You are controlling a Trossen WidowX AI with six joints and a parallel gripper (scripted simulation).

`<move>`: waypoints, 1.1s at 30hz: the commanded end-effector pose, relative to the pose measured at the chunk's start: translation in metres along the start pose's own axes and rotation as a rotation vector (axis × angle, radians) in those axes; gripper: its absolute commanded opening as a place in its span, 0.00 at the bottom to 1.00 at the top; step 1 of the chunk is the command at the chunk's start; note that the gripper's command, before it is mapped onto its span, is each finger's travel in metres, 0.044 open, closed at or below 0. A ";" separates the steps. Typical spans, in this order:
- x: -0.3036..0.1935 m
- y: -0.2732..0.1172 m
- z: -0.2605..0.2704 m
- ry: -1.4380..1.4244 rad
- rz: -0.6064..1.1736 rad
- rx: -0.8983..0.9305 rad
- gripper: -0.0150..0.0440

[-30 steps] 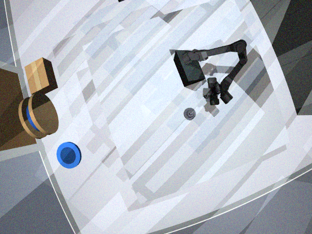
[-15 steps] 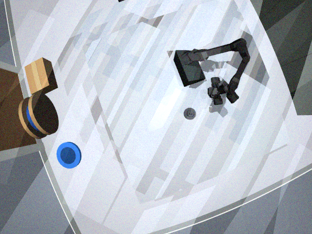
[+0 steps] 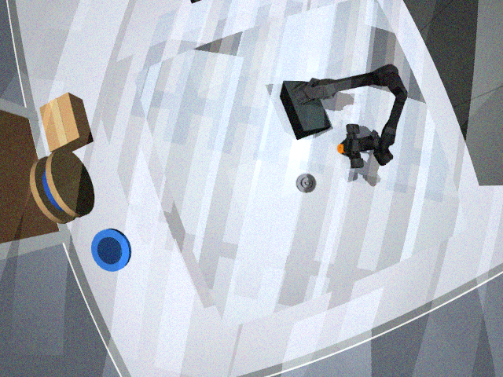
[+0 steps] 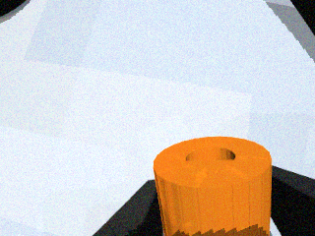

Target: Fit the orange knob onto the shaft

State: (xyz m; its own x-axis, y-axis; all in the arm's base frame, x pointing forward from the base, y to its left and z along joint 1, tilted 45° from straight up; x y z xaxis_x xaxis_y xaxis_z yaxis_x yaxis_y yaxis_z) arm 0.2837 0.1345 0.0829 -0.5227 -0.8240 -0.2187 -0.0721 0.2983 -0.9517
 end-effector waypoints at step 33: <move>-0.061 -0.010 -0.014 0.001 -0.536 0.116 0.56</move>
State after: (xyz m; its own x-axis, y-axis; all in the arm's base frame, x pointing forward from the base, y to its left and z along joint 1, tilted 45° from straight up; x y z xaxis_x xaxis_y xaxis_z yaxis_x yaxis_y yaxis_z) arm 0.3028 0.1822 0.1068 -0.4504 -0.8565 0.2523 -0.2244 -0.1649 -0.9604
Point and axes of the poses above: the point midway between the two fingers, 35 mm back from their tips, its own y axis out along the fingers, its own z axis across the jaws, x = y × z, the point moved 6 cm from there along -y, back along the fingers, and after that the axes turned 12 degrees about y, right-handed, at the moved point
